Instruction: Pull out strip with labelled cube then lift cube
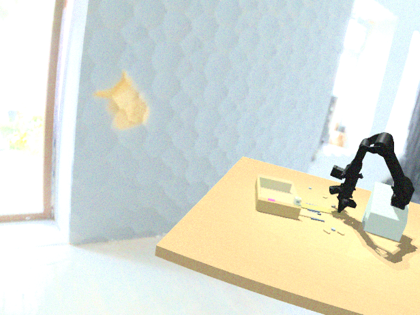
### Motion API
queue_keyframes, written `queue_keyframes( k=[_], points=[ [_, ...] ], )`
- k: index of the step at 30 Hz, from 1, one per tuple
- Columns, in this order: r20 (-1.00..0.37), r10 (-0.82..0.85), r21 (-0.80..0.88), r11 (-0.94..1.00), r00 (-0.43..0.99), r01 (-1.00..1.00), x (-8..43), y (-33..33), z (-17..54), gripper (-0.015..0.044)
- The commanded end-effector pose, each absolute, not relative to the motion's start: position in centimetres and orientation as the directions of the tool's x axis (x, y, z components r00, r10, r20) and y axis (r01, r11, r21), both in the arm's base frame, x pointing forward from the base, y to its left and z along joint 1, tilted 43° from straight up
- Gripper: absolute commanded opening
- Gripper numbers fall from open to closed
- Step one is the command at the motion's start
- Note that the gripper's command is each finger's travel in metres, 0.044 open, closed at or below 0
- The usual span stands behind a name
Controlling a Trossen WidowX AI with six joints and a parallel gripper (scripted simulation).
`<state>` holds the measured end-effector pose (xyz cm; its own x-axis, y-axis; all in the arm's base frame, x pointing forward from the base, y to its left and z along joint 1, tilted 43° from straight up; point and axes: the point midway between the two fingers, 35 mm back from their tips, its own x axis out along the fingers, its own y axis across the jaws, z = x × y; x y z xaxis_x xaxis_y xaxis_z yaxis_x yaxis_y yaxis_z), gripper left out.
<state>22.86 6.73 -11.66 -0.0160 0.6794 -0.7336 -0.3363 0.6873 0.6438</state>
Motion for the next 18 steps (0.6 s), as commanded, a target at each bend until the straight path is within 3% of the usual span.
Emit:
queue_keyframes(
  k=[1,18],
  points=[
    [-0.739,0.672,0.650,0.688,-0.055,-0.324,21.1,6.9,-12.1,0.0000],
    [-0.739,0.672,0.650,0.688,-0.055,-0.324,19.5,6.4,-12.5,0.0000]
  ],
)
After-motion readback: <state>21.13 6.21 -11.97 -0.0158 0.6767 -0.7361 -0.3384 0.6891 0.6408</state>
